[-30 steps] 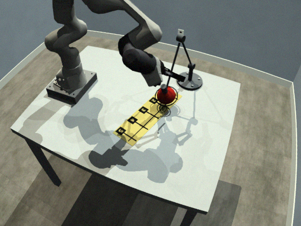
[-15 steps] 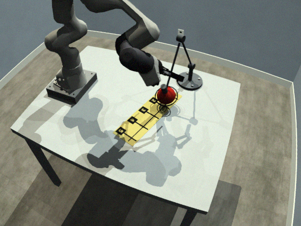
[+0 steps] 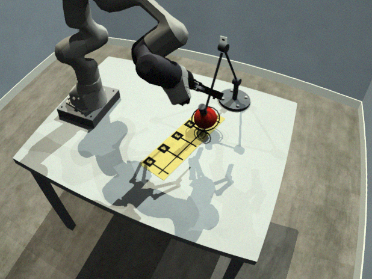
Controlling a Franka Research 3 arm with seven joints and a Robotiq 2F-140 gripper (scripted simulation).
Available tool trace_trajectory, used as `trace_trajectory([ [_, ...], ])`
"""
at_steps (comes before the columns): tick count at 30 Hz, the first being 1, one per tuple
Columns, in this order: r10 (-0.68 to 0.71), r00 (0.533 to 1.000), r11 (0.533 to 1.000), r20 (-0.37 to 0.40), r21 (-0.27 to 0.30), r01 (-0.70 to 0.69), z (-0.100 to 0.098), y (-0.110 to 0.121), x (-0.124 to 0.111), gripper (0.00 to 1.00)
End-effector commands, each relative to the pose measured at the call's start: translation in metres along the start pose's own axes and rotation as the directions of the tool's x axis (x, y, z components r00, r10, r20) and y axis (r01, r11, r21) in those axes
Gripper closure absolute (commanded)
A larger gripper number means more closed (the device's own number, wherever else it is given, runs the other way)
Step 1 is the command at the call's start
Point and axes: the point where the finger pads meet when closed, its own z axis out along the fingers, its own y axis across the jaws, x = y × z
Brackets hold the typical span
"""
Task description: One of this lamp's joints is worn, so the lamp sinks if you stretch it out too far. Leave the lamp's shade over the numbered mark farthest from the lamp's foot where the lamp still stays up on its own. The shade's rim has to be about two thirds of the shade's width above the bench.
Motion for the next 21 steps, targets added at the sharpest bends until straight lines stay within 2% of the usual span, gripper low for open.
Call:
trace_trajectory([
  [1, 0.007, 1.000, 1.000, 0.004, -0.009, -0.007, -0.014, 0.003, -0.002, 0.00],
  [10, 0.001, 1.000, 1.000, 0.000, 0.004, -0.001, -0.051, 0.000, 0.000, 0.00],
  [21, -0.002, 1.000, 1.000, -0.004, 0.014, 0.002, -0.050, -0.003, 0.002, 0.00],
])
